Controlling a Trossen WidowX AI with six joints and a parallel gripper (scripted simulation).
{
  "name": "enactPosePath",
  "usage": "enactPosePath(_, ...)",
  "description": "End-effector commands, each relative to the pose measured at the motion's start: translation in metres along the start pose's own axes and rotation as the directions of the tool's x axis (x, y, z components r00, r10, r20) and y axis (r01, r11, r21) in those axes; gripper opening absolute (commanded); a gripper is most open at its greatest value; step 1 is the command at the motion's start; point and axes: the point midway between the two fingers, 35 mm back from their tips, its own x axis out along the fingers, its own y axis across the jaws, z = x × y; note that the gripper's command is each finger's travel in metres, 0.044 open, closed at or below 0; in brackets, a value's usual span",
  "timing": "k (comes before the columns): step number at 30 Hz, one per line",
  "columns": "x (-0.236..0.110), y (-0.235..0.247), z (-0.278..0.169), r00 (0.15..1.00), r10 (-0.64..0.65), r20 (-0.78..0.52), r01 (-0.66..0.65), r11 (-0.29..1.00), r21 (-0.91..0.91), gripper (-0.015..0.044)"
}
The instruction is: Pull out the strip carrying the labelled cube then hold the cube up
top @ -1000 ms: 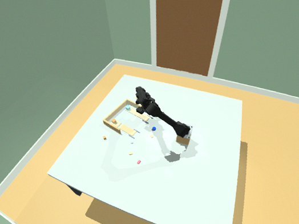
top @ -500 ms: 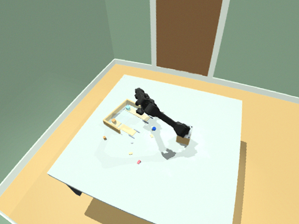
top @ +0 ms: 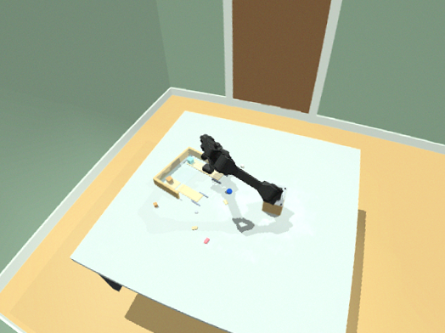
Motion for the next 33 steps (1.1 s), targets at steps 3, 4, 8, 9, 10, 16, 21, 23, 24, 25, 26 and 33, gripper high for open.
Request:
enactPosePath(3, 0.011, 0.001, -0.001, 1.0, 0.005, -0.001, -0.005, 1.0, 0.006, 0.0)
enactPosePath(4, 0.013, 0.001, -0.001, 1.0, 0.005, -0.002, -0.005, 1.0, 0.006, 0.0)
enactPosePath(8, 0.02, 0.001, -0.001, 1.0, 0.006, -0.002, -0.006, 1.0, 0.006, 0.0)
enactPosePath(9, 0.021, 0.001, -0.001, 1.0, 0.006, -0.002, -0.006, 1.0, 0.006, 0.0)
enactPosePath(10, 0.023, 0.001, -0.001, 1.0, 0.006, -0.002, -0.006, 1.0, 0.006, 0.0)
enactPosePath(16, 0.032, 0.002, -0.001, 1.0, 0.008, -0.002, -0.007, 1.0, 0.006, 0.0)
enactPosePath(21, 0.033, 0.002, -0.001, 1.0, 0.008, -0.002, -0.008, 1.0, 0.006, 0.0)
enactPosePath(23, 0.033, 0.002, -0.001, 1.0, 0.008, -0.002, -0.008, 1.0, 0.006, 0.0)
enactPosePath(24, 0.033, 0.002, -0.001, 1.0, 0.008, -0.002, -0.008, 1.0, 0.006, 0.0)
enactPosePath(25, 0.033, 0.002, -0.001, 1.0, 0.008, -0.002, -0.008, 1.0, 0.006, 0.0)
enactPosePath(26, 0.033, 0.002, -0.001, 1.0, 0.008, -0.002, -0.008, 1.0, 0.006, 0.0)
enactPosePath(33, 0.034, 0.002, -0.001, 1.0, 0.008, -0.003, -0.008, 1.0, 0.006, 0.0)
